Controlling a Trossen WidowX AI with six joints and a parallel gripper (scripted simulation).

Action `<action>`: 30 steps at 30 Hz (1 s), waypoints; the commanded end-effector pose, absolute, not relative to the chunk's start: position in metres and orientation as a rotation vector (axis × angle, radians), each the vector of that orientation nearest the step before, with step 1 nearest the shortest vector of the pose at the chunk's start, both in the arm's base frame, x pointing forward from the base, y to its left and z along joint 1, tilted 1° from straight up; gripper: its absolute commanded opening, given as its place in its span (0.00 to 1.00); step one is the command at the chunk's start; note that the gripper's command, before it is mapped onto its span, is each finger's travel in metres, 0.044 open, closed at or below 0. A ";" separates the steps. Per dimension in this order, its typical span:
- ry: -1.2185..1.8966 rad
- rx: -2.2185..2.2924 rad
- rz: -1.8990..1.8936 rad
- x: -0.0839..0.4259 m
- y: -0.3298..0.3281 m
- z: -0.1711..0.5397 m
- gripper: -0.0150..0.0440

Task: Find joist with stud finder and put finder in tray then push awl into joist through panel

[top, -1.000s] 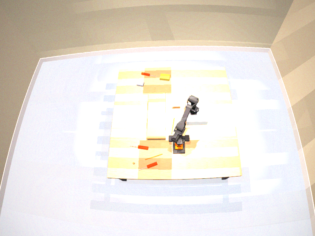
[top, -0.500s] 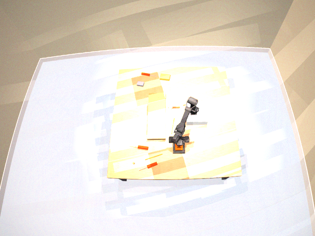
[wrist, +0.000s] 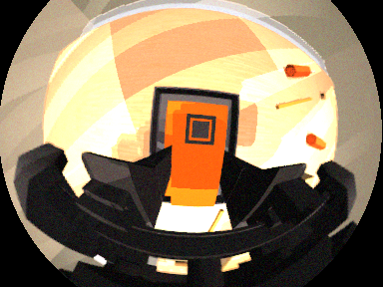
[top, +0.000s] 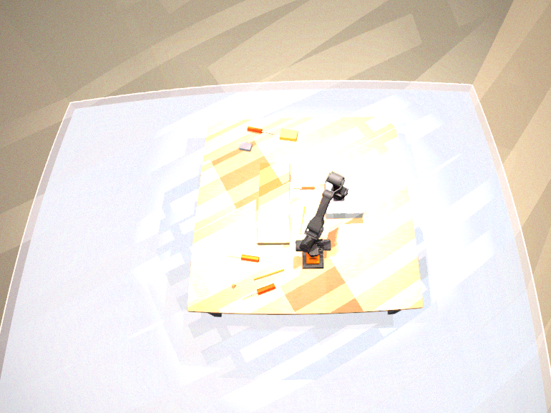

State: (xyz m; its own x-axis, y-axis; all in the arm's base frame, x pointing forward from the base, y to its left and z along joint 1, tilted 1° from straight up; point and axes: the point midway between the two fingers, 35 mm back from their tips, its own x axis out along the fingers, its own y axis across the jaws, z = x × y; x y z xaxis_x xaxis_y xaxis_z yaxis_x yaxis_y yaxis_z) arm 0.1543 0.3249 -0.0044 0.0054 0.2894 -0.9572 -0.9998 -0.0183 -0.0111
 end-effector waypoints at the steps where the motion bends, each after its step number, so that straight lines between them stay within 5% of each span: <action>1: 0.980 -1.002 1.341 0.154 0.325 -0.012 0.25; 7: 0.980 -1.002 1.341 0.154 0.325 -0.014 0.25; 24: 0.977 -1.008 1.342 0.156 0.327 0.025 1.00; 30: 0.976 -1.008 1.342 0.153 0.323 0.084 1.00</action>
